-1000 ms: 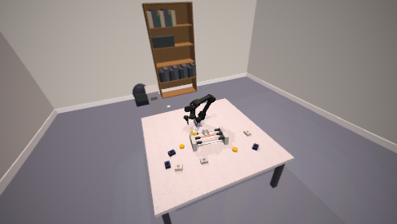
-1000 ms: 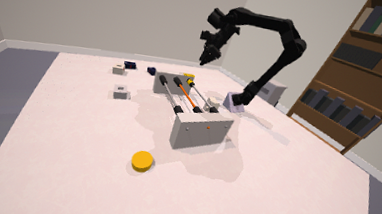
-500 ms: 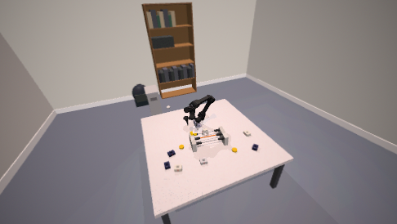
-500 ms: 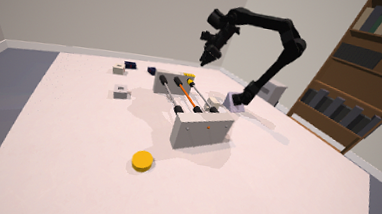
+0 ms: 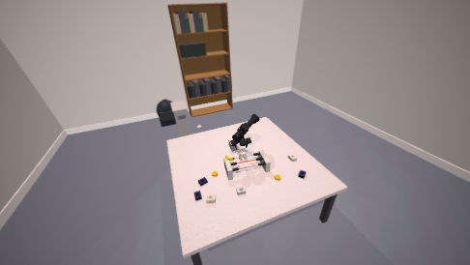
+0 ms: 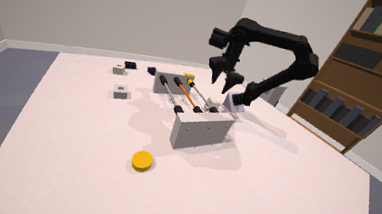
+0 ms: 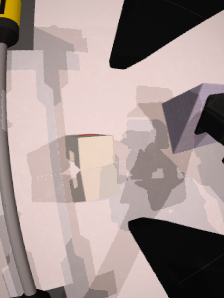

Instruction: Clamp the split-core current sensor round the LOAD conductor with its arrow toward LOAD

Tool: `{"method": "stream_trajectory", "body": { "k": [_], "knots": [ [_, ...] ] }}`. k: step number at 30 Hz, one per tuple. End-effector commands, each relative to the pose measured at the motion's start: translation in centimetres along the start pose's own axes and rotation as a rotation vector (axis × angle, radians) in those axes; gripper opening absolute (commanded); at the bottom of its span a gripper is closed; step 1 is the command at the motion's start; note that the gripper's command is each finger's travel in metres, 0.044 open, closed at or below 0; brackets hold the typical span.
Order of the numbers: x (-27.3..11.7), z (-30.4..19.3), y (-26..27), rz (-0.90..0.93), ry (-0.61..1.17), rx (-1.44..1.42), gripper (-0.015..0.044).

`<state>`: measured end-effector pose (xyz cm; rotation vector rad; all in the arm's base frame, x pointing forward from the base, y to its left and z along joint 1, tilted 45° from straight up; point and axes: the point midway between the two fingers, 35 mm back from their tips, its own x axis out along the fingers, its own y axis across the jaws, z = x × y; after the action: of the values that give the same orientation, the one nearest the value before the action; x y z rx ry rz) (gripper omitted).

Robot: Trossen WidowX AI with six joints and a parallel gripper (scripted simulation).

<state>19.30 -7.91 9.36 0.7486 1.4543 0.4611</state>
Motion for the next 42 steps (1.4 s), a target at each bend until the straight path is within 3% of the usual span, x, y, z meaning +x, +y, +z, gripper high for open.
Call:
{"method": "stream_trajectory", "body": {
  "k": [1,40,42],
  "knots": [
    [0.3,-0.4,0.5,0.004,0.019,-0.018,0.0440],
    [6.2,-0.5,0.6,0.005,0.018,-0.019,0.0440],
    [5.8,-0.4,0.5,0.002,0.017,-0.023,0.0387]
  ]
}}
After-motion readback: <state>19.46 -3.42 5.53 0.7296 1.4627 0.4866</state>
